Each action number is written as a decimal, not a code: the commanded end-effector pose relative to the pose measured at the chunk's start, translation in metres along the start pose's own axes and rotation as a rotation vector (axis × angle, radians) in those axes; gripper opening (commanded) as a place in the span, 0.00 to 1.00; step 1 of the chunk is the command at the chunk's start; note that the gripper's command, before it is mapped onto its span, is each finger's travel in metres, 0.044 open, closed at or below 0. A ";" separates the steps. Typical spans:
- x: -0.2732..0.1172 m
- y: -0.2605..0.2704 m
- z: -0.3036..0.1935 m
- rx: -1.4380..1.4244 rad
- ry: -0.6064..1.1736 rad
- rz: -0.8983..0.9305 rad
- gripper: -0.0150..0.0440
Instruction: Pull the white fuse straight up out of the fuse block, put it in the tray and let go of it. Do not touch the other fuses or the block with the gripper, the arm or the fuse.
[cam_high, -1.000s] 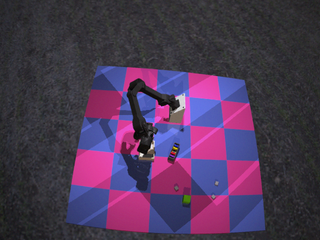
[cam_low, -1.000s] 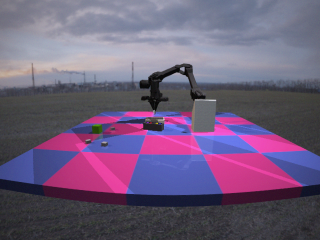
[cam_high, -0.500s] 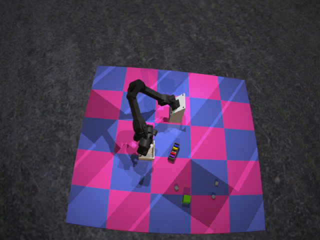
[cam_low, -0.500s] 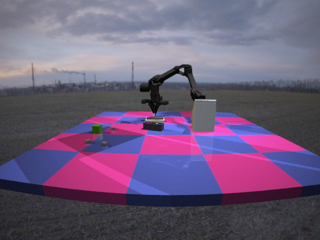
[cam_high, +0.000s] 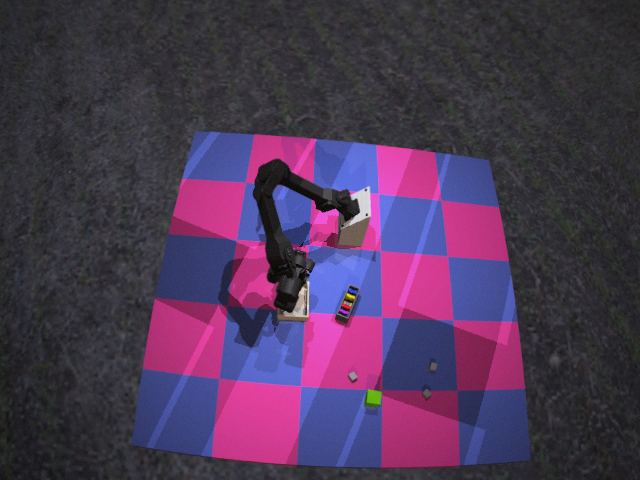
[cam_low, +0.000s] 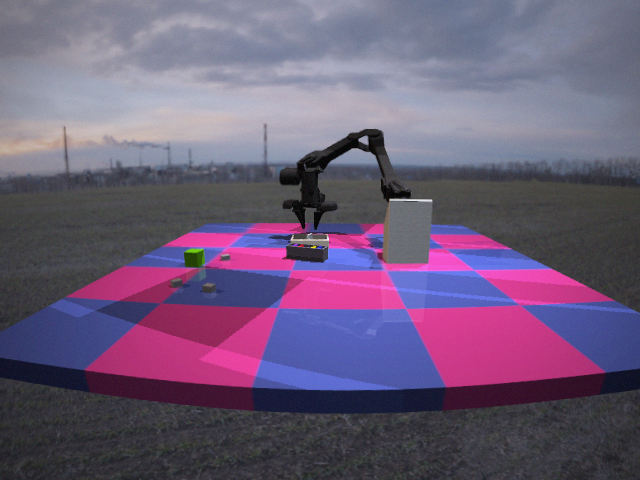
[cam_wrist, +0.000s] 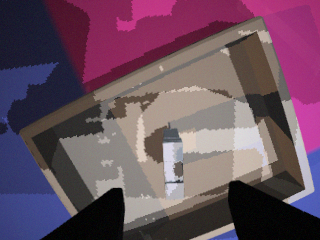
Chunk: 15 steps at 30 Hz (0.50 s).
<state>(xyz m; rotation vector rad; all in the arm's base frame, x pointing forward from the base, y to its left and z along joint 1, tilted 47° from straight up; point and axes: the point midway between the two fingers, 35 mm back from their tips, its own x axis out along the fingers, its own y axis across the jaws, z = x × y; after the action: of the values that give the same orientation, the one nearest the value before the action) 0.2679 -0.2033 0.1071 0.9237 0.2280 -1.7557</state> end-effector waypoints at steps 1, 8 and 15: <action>0.000 0.000 0.000 0.001 0.000 0.000 0.79; -0.037 -0.002 -0.001 -0.008 0.005 -0.005 0.81; -0.037 -0.002 -0.001 -0.008 0.005 -0.005 0.81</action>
<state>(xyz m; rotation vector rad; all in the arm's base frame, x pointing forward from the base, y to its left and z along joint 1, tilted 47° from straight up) 0.2707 -0.1754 0.1286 0.9220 0.2513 -1.7551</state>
